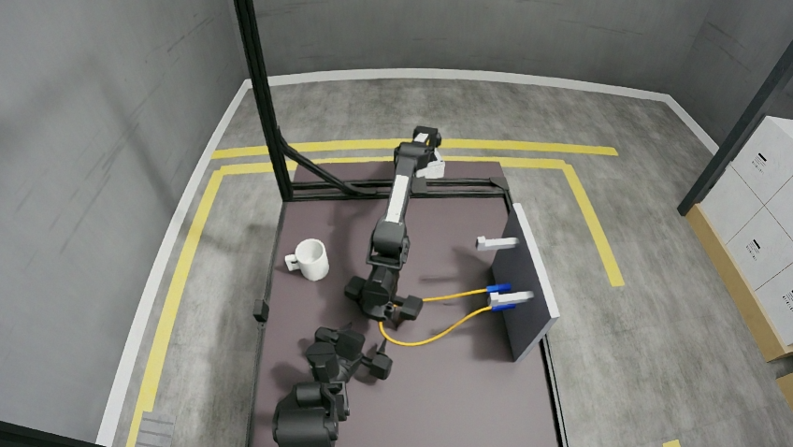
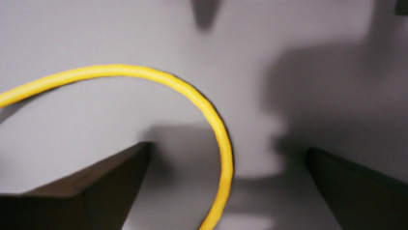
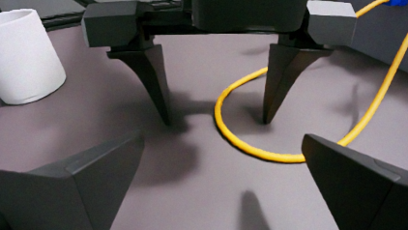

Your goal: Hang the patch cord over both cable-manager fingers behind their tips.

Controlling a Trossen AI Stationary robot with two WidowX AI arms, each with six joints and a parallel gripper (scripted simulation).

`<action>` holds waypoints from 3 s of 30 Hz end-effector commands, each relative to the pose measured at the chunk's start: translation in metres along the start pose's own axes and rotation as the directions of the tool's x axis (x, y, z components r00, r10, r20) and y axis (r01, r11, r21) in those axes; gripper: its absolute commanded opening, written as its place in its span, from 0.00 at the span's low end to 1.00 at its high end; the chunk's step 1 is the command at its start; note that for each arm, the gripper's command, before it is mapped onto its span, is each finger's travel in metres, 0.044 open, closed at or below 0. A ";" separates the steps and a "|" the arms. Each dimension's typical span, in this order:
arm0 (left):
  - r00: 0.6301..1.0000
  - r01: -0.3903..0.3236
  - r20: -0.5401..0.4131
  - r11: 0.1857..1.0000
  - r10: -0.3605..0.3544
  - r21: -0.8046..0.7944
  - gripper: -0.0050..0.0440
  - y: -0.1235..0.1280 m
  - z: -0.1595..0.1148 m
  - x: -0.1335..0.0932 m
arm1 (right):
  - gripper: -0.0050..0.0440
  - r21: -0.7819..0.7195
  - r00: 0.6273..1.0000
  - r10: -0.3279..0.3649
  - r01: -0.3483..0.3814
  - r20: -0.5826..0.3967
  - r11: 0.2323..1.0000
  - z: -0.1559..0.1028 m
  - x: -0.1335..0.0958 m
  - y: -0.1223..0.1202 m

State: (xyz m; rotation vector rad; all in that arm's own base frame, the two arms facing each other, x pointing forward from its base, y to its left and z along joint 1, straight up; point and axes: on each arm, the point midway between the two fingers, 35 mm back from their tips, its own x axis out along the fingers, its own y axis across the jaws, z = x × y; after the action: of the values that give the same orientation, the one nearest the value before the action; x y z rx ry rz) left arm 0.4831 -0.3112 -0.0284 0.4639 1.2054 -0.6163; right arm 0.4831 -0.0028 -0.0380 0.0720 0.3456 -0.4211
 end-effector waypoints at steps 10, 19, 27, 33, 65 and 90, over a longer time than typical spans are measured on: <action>1.000 -0.003 0.020 1.000 0.003 0.002 1.00 0.001 0.007 -0.006 | 1.00 0.014 1.000 0.005 -0.005 0.020 1.000 0.010 0.000 0.003; 1.000 -0.003 0.020 1.000 0.003 0.002 1.00 0.001 0.007 -0.006 | 1.00 0.014 1.000 0.005 -0.005 0.020 1.000 0.010 0.000 0.003; 1.000 -0.003 0.020 1.000 0.003 0.002 0.76 0.001 0.007 -0.006 | 1.00 0.014 1.000 0.005 -0.005 0.020 1.000 0.010 0.000 0.003; 1.000 -0.003 0.020 1.000 0.003 0.002 0.46 0.001 0.007 -0.006 | 1.00 0.014 1.000 0.005 -0.005 0.020 1.000 0.010 0.000 0.003; 1.000 -0.003 0.017 1.000 0.003 0.002 0.14 0.001 0.006 -0.004 | 1.00 0.014 1.000 0.005 -0.005 0.020 1.000 0.010 0.000 0.003; 0.999 -0.011 0.041 1.000 0.012 -0.002 0.14 0.001 0.013 -0.023 | 1.00 0.014 1.000 0.005 -0.005 0.020 1.000 0.010 0.000 0.003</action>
State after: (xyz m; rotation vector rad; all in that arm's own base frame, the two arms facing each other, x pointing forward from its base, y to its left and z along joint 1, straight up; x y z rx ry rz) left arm 0.4821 -0.3106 -0.0282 0.4644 1.2117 -0.6161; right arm 0.4831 -0.0028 -0.0380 0.0721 0.3456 -0.4211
